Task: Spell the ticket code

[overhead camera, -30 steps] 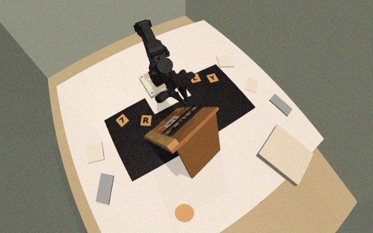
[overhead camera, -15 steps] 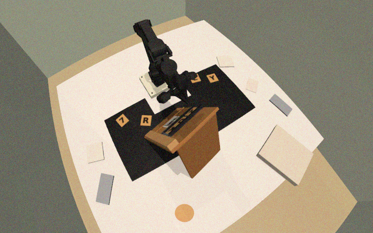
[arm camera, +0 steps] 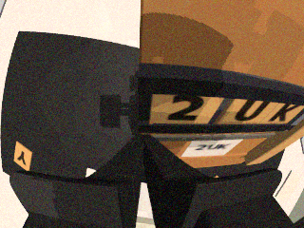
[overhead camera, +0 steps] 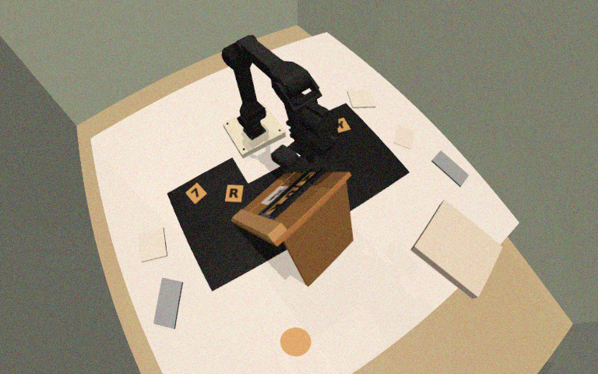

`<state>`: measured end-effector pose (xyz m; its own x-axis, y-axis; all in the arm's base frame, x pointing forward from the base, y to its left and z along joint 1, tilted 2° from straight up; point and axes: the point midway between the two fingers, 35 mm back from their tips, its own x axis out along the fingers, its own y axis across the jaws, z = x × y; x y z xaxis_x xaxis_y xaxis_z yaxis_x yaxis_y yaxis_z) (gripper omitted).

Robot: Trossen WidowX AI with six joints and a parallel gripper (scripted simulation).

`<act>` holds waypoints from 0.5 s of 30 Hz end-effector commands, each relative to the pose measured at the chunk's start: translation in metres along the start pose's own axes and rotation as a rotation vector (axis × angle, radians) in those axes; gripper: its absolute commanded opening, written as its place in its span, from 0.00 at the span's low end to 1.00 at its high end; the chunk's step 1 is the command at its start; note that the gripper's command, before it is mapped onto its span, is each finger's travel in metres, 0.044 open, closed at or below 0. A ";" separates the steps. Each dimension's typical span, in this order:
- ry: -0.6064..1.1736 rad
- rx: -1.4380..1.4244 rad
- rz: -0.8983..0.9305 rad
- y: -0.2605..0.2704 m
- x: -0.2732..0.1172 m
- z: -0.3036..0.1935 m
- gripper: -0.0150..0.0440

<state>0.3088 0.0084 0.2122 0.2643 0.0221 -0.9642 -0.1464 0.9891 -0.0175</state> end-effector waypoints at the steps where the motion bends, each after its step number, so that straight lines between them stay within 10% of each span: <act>1: 0.074 -0.002 -0.021 0.003 0.000 0.000 0.25; 15: 0.073 -0.002 -0.021 0.003 0.005 0.002 0.25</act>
<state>0.3097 0.0127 0.2101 0.1977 -0.0027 -0.9803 -0.1507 0.9880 -0.0332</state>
